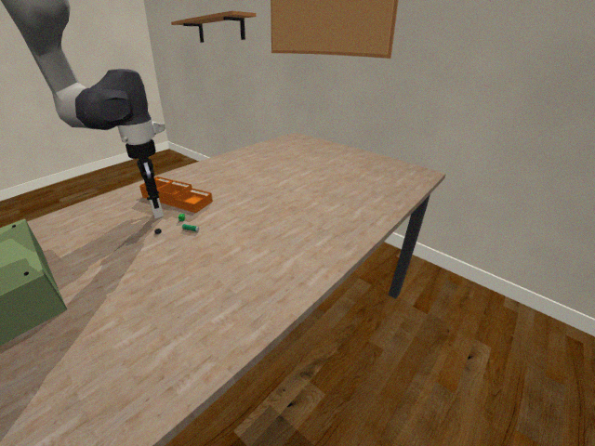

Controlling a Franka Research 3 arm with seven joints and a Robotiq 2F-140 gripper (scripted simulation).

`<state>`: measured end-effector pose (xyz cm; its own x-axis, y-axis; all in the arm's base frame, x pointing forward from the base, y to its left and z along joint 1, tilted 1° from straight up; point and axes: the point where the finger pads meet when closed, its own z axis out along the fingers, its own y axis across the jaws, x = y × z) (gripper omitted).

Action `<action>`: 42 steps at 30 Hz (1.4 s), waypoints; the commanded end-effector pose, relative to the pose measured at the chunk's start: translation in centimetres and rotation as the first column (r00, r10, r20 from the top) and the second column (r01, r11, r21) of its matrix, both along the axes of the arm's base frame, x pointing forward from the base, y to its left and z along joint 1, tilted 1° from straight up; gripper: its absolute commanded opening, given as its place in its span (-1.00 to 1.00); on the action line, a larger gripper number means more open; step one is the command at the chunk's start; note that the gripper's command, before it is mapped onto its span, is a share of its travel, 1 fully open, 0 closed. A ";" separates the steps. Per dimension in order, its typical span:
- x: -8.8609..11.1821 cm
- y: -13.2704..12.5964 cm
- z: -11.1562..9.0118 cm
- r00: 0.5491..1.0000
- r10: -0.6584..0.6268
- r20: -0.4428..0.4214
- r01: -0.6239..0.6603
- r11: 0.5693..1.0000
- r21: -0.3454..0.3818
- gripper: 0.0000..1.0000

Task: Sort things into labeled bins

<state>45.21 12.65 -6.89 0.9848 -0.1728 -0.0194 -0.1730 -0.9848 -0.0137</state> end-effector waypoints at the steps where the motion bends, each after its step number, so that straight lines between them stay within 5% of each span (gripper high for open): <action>1: 0.0 0.0 0.0 1.000 -0.004 0.001 0.004 1.000 0.000 -0.88; 14: 0.0 0.0 0.0 1.000 -0.004 0.001 0.004 1.000 0.000 -0.88; 34: 0.1 -0.1 6.0 1.000 -0.004 0.001 0.004 1.000 0.000 -0.88; 42: 0.1 -0.1 6.0 1.000 -0.004 0.001 0.004 1.000 0.000 -0.88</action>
